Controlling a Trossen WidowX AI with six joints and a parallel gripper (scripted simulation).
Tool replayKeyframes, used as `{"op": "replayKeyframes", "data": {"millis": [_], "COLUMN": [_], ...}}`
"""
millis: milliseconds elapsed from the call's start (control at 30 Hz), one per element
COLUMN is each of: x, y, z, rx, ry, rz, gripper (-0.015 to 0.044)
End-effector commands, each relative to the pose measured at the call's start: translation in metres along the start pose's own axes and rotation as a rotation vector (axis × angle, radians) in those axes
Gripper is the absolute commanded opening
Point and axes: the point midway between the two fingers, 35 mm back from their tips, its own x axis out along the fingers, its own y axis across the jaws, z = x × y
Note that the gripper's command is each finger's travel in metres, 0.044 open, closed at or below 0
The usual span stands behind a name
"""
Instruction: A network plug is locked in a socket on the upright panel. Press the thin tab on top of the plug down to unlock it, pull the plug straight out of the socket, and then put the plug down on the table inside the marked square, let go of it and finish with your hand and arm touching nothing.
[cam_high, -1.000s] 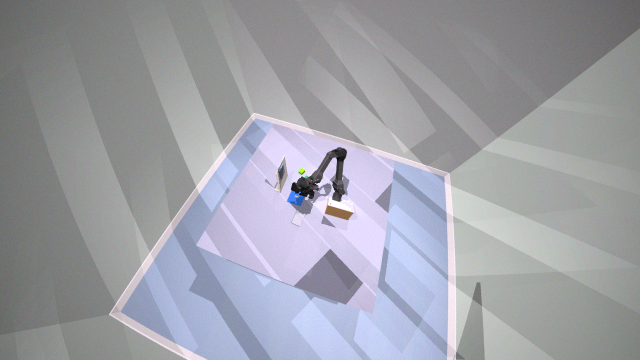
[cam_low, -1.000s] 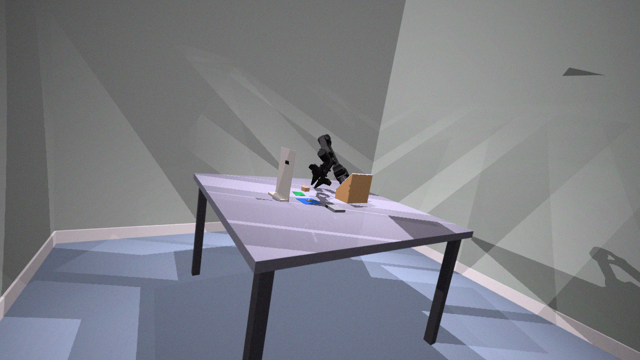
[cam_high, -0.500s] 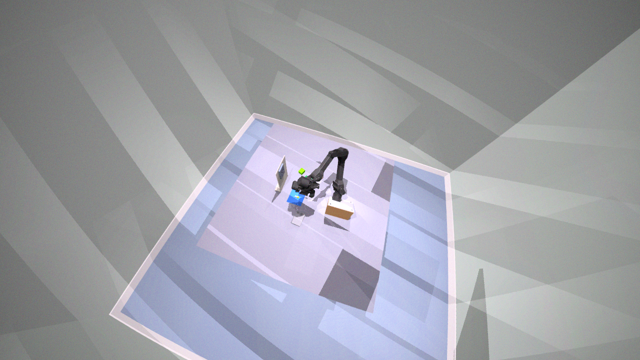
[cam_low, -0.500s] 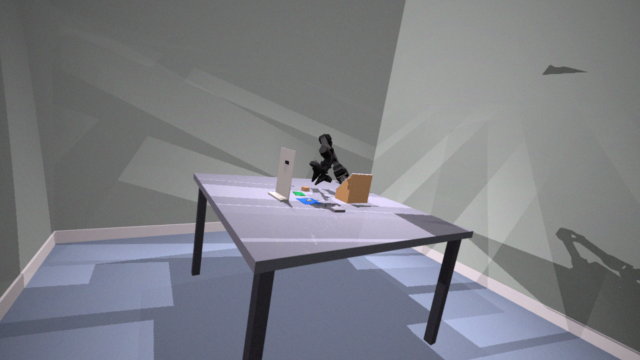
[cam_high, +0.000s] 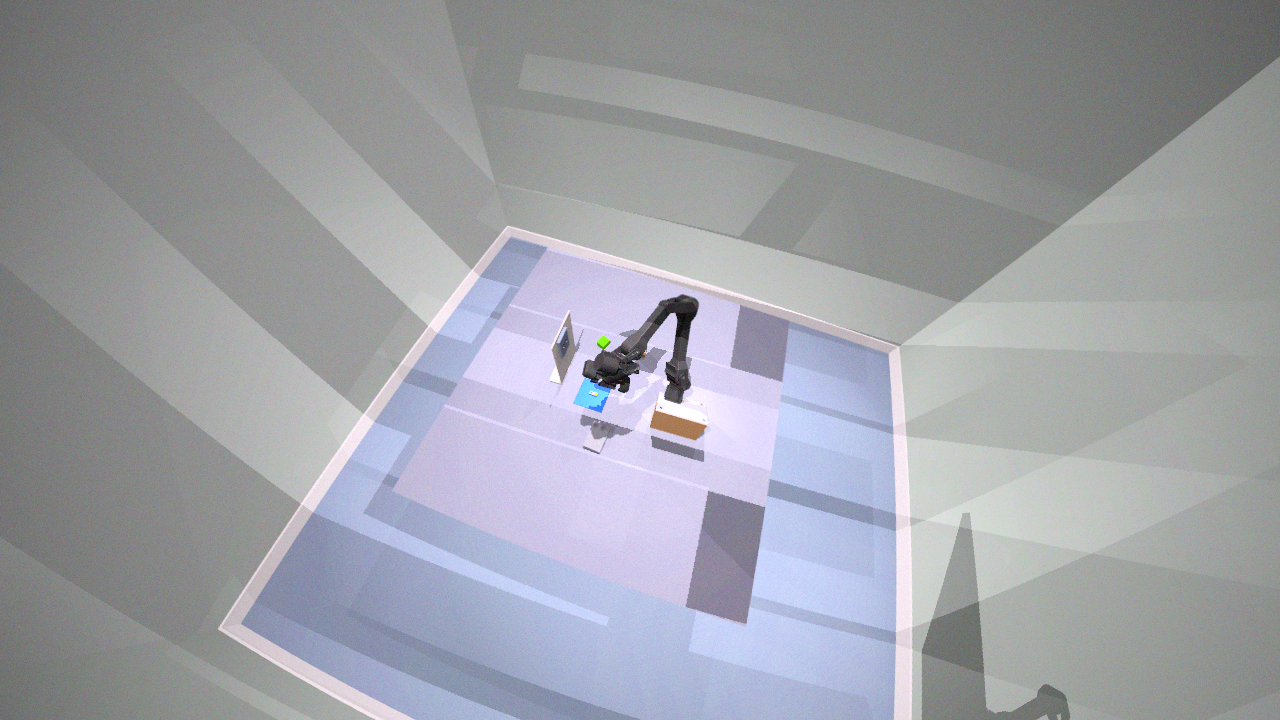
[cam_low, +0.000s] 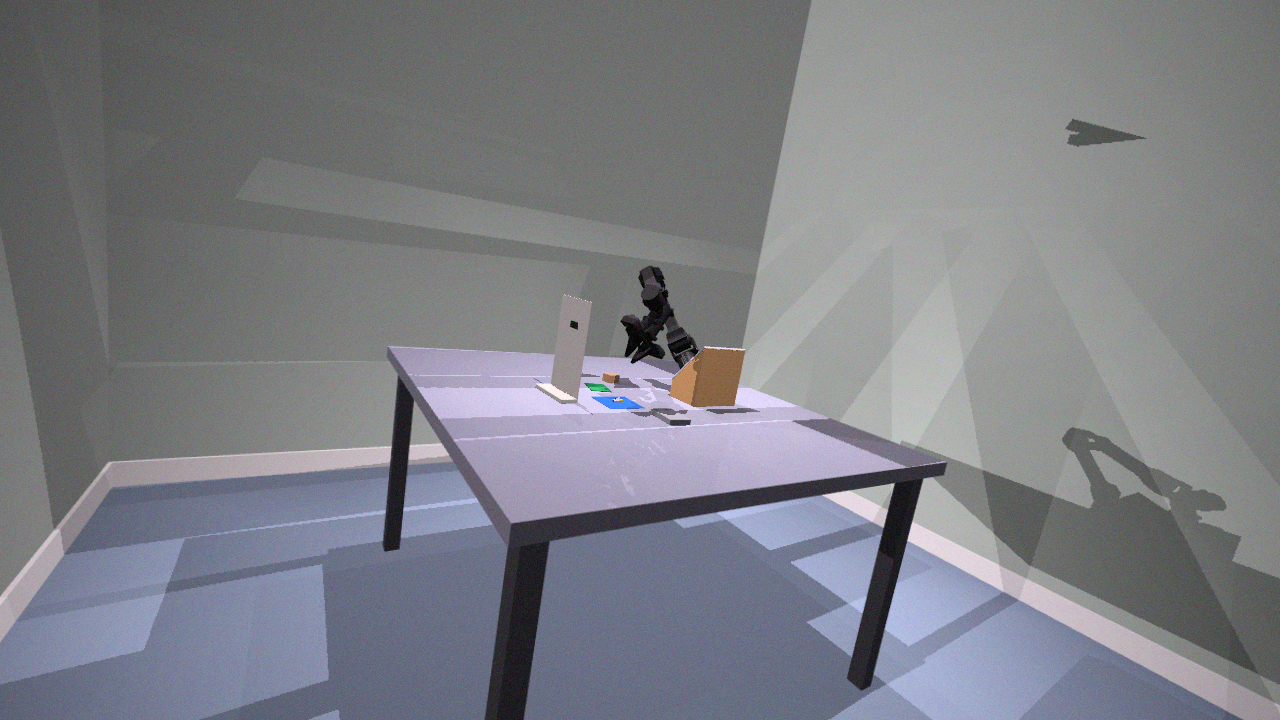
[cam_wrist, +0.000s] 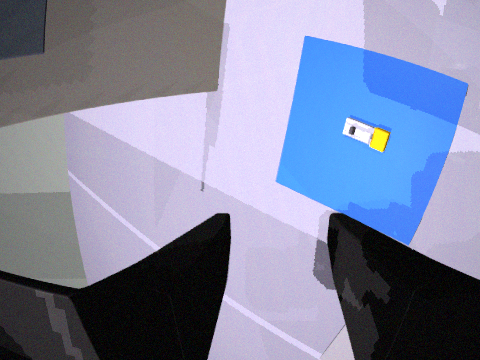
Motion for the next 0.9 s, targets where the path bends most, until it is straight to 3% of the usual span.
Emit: {"op": "replayKeyframes", "data": {"millis": [0,867], "x": [-0.01,-0.076], "y": [0.011,0.051], "z": [-0.001,0.004], "rx": [0.005,0.038], "ry": [0.007,-0.007], "rz": [0.01,0.005], "gripper": [0.0156,0.0156]}}
